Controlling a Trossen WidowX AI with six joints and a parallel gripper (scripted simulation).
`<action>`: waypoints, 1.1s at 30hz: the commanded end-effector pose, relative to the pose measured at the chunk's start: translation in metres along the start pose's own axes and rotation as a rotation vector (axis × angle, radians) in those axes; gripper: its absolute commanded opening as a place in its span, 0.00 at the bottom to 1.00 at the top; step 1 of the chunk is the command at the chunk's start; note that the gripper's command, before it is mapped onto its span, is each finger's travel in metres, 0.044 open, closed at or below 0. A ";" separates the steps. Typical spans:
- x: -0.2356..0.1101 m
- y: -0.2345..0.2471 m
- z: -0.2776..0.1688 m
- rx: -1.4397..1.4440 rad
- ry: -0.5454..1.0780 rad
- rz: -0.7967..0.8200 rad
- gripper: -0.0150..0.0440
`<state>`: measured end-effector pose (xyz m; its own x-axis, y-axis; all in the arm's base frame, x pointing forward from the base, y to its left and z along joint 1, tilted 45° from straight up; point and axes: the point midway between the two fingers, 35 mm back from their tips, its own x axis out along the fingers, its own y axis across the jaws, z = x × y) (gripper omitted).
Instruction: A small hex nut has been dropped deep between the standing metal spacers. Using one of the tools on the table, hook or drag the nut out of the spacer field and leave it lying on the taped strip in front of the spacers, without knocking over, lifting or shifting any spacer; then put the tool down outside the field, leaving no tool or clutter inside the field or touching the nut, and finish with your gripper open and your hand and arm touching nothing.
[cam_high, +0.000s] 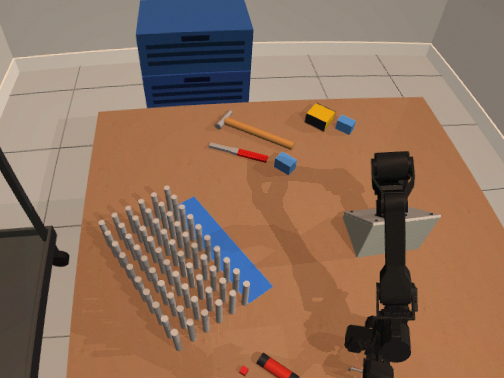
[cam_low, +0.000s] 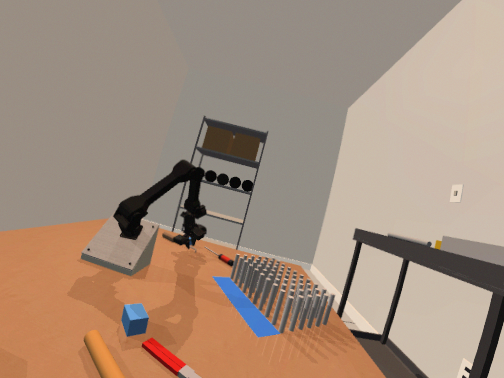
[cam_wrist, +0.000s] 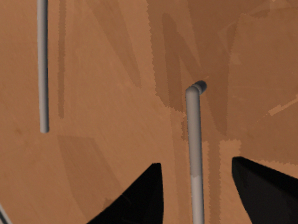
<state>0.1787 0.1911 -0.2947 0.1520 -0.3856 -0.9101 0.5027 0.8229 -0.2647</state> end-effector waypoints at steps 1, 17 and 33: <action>0.001 0.000 0.001 -0.004 -0.004 0.002 0.37; -0.030 0.015 0.000 -0.003 -0.002 0.002 0.25; -0.049 0.030 0.007 -0.178 0.070 -0.015 0.25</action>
<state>0.1843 0.2270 -0.2556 0.1120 -0.3927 -0.9128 0.4065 0.8563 -0.3185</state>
